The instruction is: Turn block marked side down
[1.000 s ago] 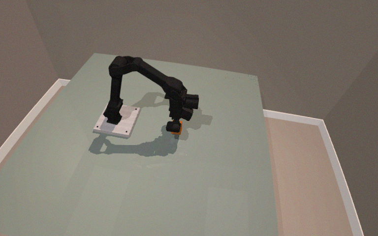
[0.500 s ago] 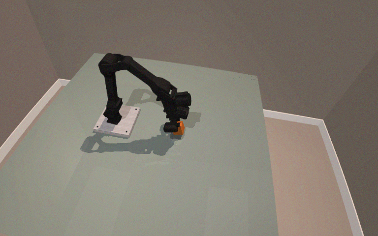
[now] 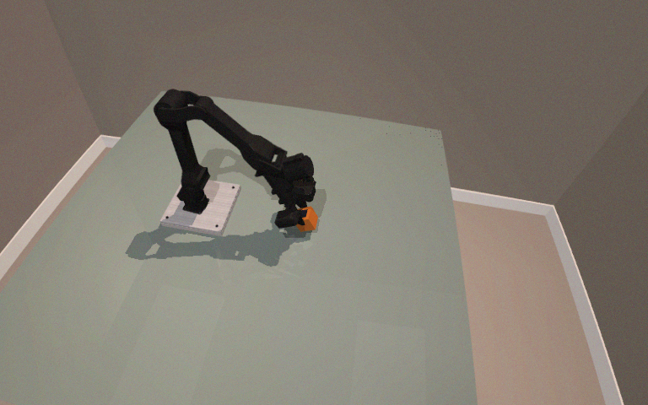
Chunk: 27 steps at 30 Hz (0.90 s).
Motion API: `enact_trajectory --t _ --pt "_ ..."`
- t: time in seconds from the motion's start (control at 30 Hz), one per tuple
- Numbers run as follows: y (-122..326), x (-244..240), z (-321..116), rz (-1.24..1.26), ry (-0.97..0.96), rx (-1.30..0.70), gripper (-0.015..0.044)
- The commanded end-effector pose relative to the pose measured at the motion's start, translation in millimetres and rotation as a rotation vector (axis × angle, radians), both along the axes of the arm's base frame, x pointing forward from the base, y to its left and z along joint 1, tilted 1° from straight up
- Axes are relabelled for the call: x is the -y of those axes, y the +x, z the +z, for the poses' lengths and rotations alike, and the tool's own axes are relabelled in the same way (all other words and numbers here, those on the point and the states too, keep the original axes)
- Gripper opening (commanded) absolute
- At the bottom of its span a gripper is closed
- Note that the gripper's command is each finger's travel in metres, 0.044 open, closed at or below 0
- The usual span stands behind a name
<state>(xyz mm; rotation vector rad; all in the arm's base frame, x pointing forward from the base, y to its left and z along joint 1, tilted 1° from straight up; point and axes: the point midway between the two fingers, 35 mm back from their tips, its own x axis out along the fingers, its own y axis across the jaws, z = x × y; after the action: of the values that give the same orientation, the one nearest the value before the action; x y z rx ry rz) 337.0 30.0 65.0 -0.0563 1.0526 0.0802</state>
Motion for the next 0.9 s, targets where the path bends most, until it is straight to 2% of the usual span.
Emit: enact_trajectory --t 0.0,0.87 --pt "1 -1 3 0.006 0.003 0.027 0.0" --pt "9 -1 -30 0.009 0.042 0.424 0.0"
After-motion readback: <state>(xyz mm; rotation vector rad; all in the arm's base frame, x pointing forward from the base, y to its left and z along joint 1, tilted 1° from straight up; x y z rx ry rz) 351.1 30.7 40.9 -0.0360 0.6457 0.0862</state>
